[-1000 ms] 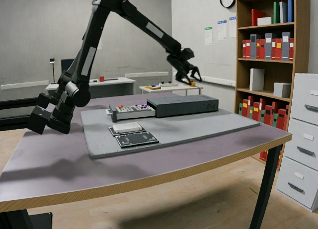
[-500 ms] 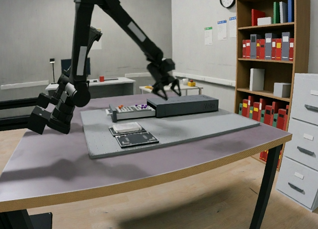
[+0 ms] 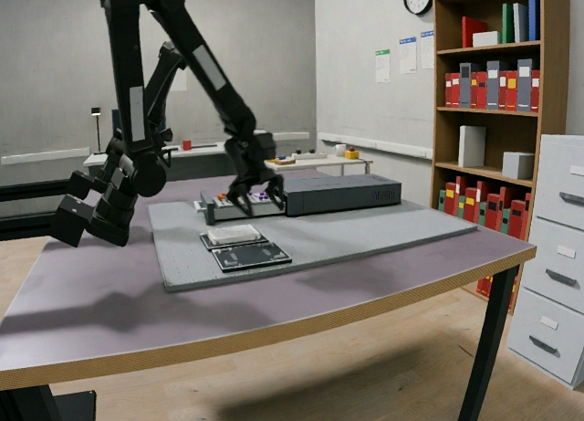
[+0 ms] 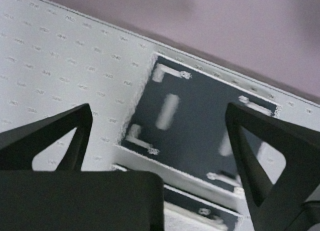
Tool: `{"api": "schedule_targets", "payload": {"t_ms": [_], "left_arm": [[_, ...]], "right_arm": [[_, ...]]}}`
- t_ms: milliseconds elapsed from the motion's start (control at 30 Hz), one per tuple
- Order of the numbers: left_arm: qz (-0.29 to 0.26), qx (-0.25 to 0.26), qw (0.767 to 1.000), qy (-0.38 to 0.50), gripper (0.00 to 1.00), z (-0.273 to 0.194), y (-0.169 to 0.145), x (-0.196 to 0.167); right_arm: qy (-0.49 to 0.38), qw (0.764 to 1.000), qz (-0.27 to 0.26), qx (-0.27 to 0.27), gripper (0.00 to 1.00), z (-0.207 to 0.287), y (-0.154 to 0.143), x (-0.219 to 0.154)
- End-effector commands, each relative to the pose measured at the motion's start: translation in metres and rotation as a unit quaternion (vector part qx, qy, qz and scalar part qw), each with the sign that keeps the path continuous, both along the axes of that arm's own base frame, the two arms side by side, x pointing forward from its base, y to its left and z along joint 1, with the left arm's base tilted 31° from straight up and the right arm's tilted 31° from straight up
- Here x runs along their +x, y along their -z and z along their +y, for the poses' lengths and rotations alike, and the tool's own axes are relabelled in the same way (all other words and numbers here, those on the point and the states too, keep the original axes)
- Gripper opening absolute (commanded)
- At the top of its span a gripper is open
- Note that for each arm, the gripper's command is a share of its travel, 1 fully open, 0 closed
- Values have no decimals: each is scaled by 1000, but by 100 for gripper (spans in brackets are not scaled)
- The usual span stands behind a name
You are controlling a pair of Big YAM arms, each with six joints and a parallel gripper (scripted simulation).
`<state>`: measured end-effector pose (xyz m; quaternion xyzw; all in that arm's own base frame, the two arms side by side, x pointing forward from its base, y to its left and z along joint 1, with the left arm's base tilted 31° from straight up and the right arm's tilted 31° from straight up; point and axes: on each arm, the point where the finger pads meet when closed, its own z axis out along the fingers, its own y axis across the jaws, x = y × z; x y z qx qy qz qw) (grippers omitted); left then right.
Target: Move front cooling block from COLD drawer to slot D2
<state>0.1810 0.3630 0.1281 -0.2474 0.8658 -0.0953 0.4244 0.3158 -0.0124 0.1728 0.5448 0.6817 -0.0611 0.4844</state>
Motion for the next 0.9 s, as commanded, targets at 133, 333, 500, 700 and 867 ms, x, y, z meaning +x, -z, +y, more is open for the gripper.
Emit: {"api": "schedule_targets", "payload": {"t_ms": [133,333,500,700,867], "left_arm": [[-28,111,985,126,100,-82,-29,33],[-41,141,975,169,100,-117,-34,46],[-56,179,957,221,100,-159,-41,62],[-72,208,937,272,100,-207,-49,78],[-79,224,924,298,100,-229,-53,86]], "right_arm": [[-15,1000,-7,19,100,-2,34,-32],[-54,998,9,-15,100,1,31,-33],[-104,993,2,-46,100,11,22,-35],[-162,984,-10,-79,100,23,13,-39],[-190,977,-17,-95,100,29,8,-40]]}}
